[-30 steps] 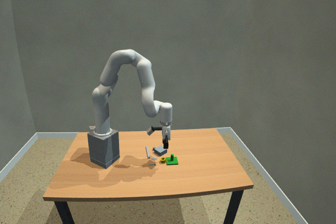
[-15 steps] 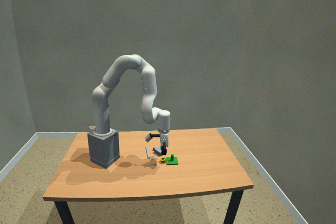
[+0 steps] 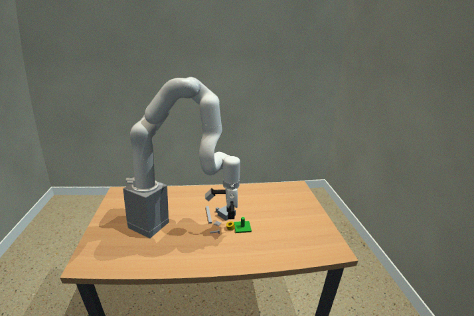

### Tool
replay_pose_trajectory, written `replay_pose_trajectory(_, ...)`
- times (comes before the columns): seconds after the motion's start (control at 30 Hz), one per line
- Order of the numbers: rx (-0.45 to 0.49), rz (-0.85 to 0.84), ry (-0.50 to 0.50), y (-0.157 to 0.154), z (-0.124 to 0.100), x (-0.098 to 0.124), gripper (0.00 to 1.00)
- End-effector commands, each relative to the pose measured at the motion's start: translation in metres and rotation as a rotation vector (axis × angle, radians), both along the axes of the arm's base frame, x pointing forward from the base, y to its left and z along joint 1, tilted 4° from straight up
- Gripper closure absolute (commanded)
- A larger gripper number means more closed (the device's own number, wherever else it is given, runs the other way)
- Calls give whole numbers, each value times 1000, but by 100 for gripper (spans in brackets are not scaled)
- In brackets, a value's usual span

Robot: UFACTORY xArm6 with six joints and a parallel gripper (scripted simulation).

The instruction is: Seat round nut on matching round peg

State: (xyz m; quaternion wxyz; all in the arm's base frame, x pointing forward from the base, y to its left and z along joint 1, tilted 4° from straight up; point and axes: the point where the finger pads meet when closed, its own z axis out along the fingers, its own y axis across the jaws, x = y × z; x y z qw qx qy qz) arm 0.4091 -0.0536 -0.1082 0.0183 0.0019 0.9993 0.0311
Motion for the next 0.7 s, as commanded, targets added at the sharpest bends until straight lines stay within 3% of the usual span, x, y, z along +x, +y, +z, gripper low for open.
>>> replay_pose_trajectory(0.0,1,0,-4,0,-1,2,40)
replay_pose_trajectory(0.67,6,0,-5,1,-21,6,40)
